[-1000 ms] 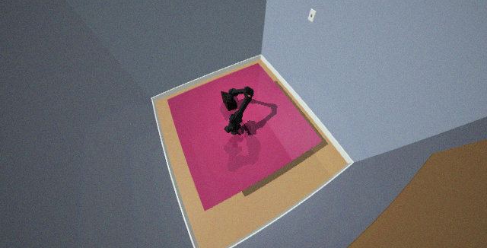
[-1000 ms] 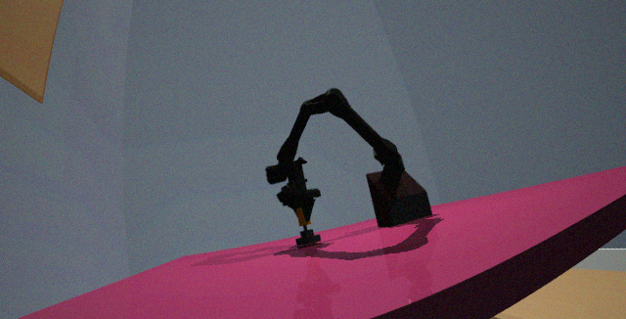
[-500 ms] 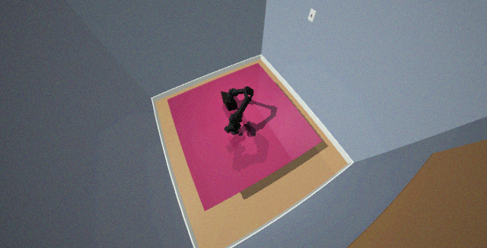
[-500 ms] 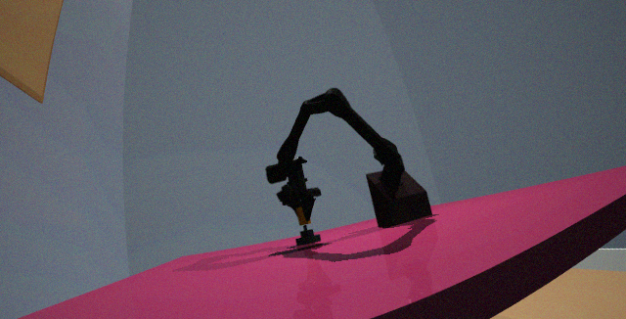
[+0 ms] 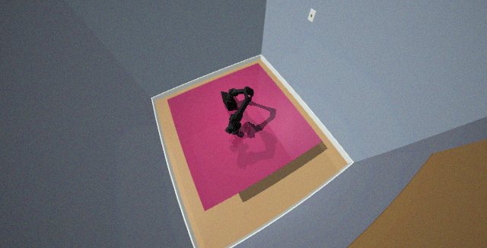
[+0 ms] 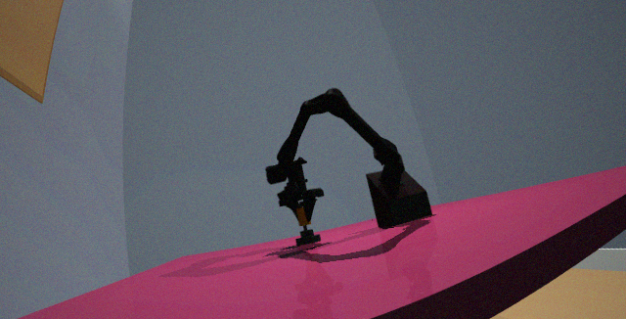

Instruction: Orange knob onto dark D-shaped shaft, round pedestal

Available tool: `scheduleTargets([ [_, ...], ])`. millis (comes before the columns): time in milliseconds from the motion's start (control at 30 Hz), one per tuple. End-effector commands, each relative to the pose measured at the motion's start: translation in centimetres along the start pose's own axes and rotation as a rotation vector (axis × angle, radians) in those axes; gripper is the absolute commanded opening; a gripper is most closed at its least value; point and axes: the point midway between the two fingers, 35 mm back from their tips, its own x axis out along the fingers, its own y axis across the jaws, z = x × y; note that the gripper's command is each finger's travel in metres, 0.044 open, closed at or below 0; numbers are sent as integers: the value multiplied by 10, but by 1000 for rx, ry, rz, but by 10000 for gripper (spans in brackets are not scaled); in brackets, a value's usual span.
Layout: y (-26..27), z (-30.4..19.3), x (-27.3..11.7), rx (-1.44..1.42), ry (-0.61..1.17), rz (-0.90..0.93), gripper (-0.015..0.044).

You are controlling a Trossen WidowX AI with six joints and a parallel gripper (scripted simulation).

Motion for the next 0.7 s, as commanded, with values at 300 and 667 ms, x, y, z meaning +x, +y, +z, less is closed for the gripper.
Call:
scheduleTargets([
  [300,0,0,1,-7,-2,1,0],
  [667,0,1,-4,-61,-2,1,0],
])
